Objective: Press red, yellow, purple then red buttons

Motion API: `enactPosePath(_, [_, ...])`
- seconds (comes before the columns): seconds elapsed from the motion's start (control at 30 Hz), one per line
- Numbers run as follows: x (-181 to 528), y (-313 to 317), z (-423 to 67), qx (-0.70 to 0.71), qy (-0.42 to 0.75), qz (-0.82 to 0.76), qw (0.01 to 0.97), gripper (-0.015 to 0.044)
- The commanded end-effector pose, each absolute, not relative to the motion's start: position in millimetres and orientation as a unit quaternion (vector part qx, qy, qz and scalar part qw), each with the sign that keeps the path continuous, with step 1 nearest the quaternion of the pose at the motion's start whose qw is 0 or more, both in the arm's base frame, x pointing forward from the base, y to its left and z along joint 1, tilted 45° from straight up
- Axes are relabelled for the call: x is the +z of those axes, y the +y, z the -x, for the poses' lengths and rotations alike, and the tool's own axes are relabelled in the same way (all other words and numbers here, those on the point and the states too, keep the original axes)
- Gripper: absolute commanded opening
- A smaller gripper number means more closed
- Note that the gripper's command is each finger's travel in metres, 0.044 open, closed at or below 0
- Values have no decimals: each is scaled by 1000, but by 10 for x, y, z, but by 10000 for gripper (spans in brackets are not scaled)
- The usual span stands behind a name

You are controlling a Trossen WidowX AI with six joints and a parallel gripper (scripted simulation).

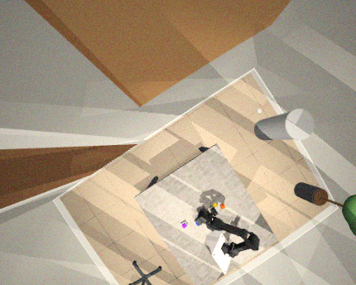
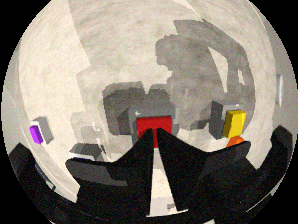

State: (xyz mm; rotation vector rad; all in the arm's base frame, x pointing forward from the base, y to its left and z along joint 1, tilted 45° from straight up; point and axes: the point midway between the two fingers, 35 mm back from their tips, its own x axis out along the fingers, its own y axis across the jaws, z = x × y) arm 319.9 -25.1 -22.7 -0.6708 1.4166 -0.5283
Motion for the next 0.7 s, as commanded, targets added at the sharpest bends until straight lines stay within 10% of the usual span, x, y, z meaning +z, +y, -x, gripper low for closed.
enactPosePath(0.0, [-235, -268, -3174, -235, 632, 303, 673, 20])
enactPosePath(0.67, [418, 388, -3096, -234, 633, 302, 673, 20])
